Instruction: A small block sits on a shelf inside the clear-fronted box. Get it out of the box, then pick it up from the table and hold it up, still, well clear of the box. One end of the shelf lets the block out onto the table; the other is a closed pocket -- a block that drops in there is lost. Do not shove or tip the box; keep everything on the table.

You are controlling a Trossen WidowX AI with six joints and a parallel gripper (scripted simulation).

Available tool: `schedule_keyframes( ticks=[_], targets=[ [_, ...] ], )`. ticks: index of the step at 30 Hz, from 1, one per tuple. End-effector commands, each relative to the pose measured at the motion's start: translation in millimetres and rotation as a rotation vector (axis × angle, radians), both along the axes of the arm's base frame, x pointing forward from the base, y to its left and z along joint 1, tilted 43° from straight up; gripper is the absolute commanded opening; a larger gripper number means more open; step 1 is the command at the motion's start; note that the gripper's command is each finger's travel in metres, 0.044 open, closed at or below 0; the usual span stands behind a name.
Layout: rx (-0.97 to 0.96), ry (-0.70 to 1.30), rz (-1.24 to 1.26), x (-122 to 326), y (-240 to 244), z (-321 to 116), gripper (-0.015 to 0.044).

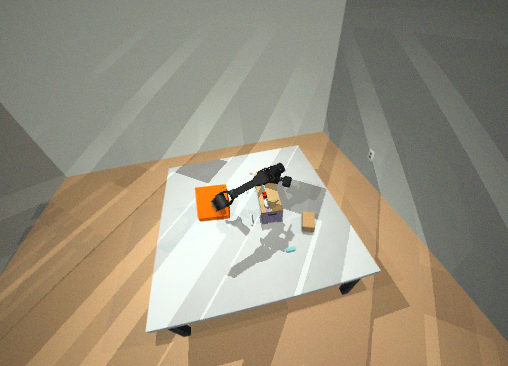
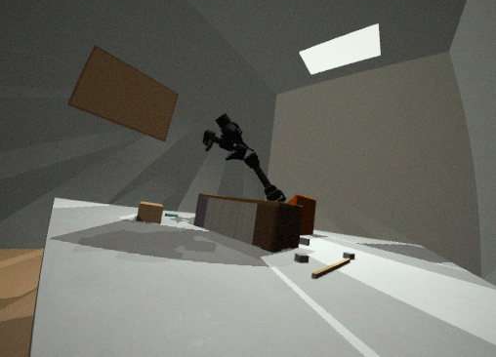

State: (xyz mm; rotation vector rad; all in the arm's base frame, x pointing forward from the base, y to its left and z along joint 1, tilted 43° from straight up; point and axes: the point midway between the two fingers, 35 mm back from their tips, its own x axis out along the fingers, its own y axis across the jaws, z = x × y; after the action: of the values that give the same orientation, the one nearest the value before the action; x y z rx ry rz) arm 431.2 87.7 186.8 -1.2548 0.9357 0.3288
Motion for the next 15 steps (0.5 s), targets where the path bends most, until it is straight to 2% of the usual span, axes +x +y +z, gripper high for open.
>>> schedule_keyframes(
  ticks=[1, 7, 10, 13, 15],
  targets=[
    [-0.115, 0.227, -0.017, -24.8, 17.5, -61.3, 0.04],
    [-0.362, 0.528, -0.03, -76.4, 29.2, -129.5, 0.04],
    [-0.548, 0.675, -0.029, -107.5, 30.6, -155.2, 0.04],
    [-0.774, 0.805, -0.018, -137.2, 30.2, -172.2, 0.04],
    [-0.831, 0.83, -0.013, -143.3, 30.1, -174.8, 0.04]
  ],
)
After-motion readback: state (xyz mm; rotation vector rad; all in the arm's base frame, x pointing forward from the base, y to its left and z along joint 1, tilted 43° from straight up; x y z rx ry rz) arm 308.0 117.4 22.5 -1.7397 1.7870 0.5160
